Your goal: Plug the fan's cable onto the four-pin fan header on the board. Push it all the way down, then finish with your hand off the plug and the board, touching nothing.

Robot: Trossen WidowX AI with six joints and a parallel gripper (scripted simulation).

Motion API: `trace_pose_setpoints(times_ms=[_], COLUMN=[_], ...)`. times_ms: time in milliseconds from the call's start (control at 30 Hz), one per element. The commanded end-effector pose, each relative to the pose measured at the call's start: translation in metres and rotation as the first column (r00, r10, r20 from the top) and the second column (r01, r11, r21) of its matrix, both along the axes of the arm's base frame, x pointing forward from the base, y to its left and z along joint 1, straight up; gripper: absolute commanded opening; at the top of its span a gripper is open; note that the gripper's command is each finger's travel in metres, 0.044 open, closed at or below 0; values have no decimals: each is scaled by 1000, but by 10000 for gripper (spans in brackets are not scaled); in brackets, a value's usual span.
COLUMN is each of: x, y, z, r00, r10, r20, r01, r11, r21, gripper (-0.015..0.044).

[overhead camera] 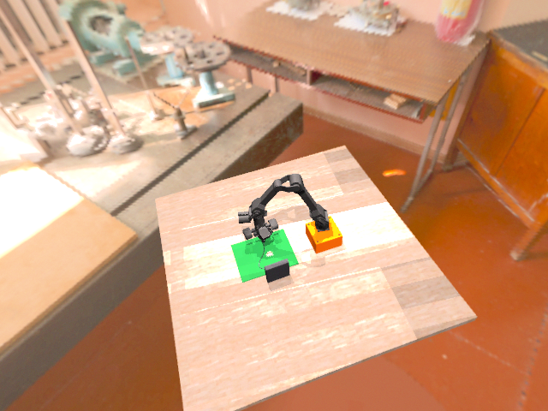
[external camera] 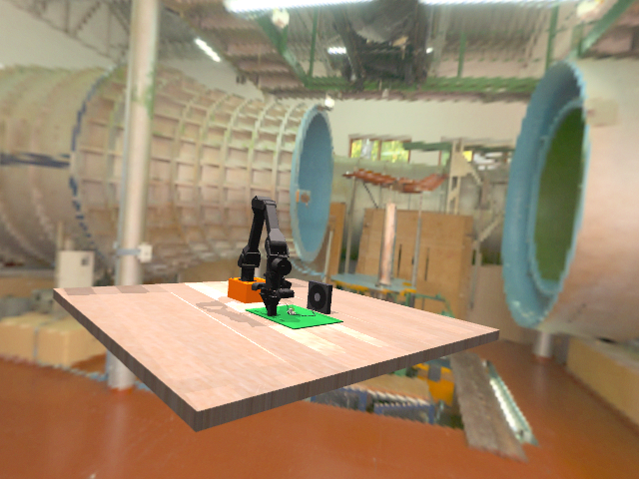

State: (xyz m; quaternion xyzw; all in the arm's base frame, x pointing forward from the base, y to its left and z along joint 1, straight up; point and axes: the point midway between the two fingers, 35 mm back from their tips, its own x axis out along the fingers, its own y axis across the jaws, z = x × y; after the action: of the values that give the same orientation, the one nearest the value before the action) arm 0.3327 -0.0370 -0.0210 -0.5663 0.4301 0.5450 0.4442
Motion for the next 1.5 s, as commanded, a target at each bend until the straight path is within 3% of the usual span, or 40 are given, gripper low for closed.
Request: trace_pose_setpoints(times_ms=[0,100,333,733,1067,1467], x=[1,-1,-1,-5,-9,-17], y=[0,0,2,30,53,79], z=[25,50,49,48,48,47], r00=[1000,1000,1000,911,719,380], r10=[3,5,-17,-412,-695,-925], r20=[4,3,3,1,-7,-23], r01=[-3,-5,18,412,695,925], r11=[1000,1000,1000,911,719,379], r21=[-3,-5,-4,15,28,38], gripper=[0,0,0,0,0,0])
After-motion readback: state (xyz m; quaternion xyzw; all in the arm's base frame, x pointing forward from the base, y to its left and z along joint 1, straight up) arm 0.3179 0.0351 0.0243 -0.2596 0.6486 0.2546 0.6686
